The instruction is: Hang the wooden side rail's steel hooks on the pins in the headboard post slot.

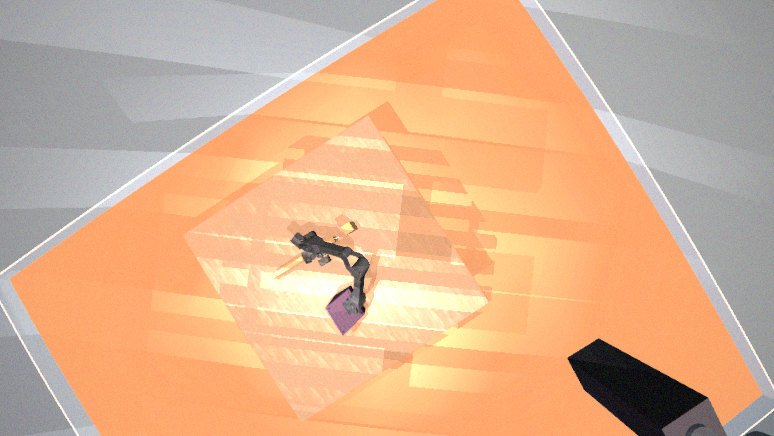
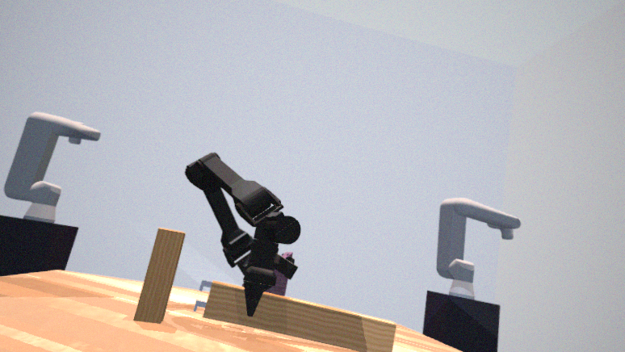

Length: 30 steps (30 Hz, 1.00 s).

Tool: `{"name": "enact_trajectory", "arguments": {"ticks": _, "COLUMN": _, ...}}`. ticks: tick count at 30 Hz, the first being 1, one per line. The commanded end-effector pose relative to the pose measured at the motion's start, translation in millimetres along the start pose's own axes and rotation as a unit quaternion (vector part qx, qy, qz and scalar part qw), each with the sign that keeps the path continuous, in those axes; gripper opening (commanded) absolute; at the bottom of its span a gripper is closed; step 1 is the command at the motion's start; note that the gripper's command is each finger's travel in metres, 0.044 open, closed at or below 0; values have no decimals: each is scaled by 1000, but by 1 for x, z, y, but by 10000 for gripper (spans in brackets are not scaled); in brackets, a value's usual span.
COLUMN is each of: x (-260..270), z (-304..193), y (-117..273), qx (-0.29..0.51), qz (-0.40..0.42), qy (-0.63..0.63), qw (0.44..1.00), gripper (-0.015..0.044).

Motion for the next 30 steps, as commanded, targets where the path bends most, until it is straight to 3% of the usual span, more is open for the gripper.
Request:
{"name": "enact_trajectory", "arguments": {"ticks": 1, "x": -4, "z": 0, "y": 9, "qx": -8, "qz": -10, "qy": -5, "qw": 1000, "gripper": 0}}
{"name": "enact_trajectory", "arguments": {"ticks": 30, "x": -4, "z": 0, "y": 14, "qx": -8, "qz": -10, "qy": -5, "qw": 1000, "gripper": 0}}
Point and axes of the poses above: the point midway between the two fingers, 35 mm back from their tips, its own y axis back along the fingers, its own x axis across the jaws, z = x × y, the point moved 1 cm from there along y, back along the fingers, and after that the axes turned 6 degrees about -y, right-handed, at the moved point
